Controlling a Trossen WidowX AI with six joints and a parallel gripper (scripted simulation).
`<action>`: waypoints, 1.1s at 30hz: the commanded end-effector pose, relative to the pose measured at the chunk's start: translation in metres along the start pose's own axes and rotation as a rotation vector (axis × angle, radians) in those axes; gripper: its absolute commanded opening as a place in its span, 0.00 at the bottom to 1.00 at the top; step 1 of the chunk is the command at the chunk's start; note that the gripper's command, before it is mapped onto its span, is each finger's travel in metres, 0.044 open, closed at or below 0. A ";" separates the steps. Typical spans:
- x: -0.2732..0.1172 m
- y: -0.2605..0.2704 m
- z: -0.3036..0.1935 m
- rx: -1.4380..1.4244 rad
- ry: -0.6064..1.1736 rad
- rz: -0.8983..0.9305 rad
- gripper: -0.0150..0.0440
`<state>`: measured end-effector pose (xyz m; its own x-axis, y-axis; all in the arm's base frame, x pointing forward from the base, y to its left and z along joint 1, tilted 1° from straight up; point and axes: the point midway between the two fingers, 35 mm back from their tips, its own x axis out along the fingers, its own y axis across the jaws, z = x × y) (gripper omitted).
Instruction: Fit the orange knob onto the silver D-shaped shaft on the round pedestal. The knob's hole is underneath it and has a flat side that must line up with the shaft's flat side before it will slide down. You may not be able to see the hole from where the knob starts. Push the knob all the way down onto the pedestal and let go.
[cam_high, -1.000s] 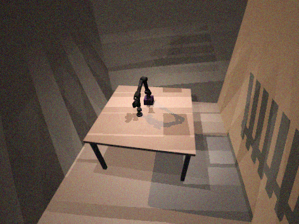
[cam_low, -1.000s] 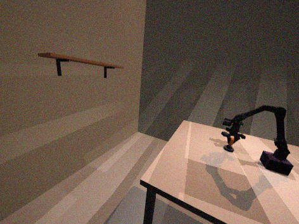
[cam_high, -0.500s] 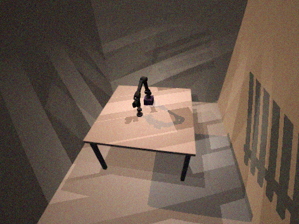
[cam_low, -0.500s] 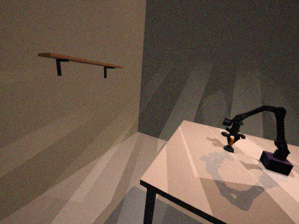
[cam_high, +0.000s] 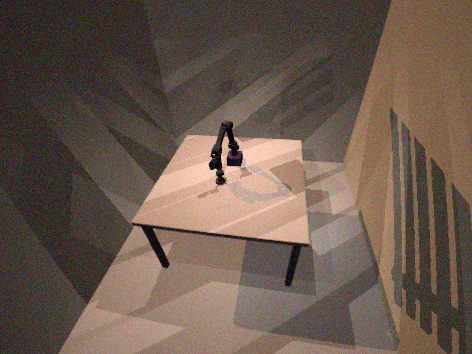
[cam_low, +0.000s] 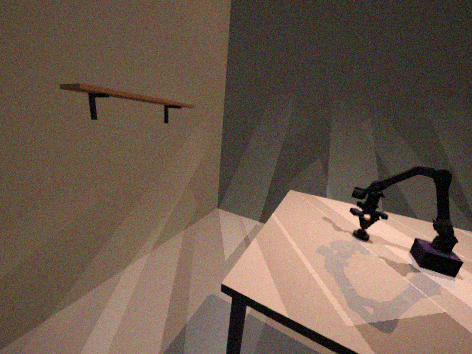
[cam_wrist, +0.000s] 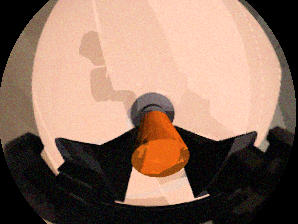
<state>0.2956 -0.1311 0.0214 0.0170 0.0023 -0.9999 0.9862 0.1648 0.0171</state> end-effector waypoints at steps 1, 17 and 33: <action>-0.005 0.001 0.001 0.025 -0.003 0.006 0.25; 0.001 0.003 0.002 0.066 -0.003 0.006 0.25; 0.002 0.003 0.002 0.008 -0.003 0.006 0.25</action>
<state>0.2976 -0.1316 0.0196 0.0166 0.0025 -0.9999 0.9890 0.1473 0.0168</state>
